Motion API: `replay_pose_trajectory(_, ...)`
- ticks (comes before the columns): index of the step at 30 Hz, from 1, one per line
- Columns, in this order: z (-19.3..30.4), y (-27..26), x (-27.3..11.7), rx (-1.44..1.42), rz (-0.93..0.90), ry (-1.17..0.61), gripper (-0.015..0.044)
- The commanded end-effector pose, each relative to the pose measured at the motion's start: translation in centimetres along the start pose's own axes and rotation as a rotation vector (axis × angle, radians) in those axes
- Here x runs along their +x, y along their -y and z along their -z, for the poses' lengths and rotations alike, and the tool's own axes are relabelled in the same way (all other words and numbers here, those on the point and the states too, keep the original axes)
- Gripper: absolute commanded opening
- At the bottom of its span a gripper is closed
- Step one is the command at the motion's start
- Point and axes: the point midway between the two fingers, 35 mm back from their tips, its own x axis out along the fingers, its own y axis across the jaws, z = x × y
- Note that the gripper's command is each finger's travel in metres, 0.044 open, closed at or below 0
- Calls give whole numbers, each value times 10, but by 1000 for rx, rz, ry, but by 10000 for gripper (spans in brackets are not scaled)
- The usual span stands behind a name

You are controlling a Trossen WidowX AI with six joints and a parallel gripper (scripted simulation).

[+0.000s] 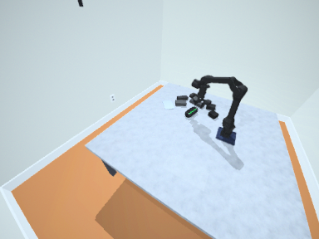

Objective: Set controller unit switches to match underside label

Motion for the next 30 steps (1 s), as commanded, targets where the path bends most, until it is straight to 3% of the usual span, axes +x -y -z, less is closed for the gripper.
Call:
replay_pose_trajectory(1, 0, -1, 0, -3, -3, 0, 26)
replay_pose_trajectory(2, 0, -1, 0, -3, -3, 0, 0)
replay_pose_trajectory(11, 0, -1, 0, -3, -3, 0, 0)
replay_pose_trajectory(27, 0, 0, 0, 0, -1, 0, 420)
replay_pose_trajectory(30, 0, 0, 0, 0, -1, 0, 440)
